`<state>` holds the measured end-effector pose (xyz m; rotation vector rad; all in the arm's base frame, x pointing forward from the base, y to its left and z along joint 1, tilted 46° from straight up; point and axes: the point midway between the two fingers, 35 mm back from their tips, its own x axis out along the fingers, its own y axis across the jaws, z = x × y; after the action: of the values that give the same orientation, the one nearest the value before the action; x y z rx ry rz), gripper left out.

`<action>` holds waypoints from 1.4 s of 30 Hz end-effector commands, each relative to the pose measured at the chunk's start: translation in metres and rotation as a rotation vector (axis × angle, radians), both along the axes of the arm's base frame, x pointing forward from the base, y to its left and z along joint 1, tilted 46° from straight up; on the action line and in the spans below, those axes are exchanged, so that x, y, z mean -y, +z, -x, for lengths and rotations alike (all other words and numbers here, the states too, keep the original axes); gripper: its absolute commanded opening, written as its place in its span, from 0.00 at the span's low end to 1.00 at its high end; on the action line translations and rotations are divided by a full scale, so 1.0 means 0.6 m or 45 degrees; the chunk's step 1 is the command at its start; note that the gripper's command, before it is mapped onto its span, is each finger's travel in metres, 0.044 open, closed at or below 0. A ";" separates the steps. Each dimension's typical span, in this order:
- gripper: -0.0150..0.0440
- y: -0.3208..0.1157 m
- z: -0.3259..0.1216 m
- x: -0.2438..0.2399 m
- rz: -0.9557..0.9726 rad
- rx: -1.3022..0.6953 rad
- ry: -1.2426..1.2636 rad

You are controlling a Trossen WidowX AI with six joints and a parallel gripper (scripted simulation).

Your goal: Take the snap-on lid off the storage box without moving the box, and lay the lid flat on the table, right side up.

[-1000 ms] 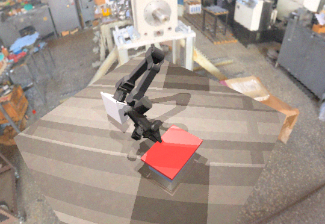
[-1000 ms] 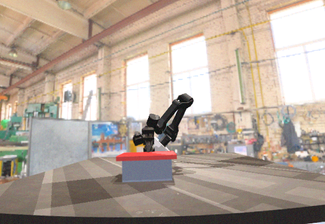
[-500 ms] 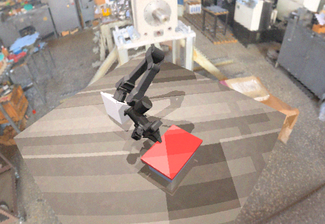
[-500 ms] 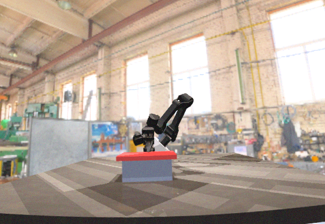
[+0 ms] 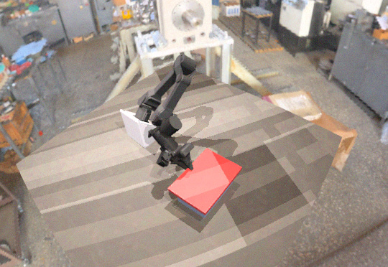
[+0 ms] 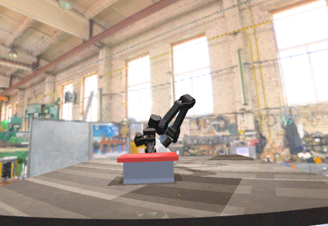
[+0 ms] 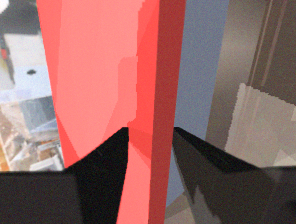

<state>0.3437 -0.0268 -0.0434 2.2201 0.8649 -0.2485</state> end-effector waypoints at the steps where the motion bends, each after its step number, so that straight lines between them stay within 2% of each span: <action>1: 0.25 0.003 0.000 0.004 -0.001 0.007 -0.001; 42: 0.25 0.013 0.002 0.014 0.000 0.007 -0.001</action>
<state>0.3425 -0.0315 -0.0385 2.2207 0.8694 -0.2531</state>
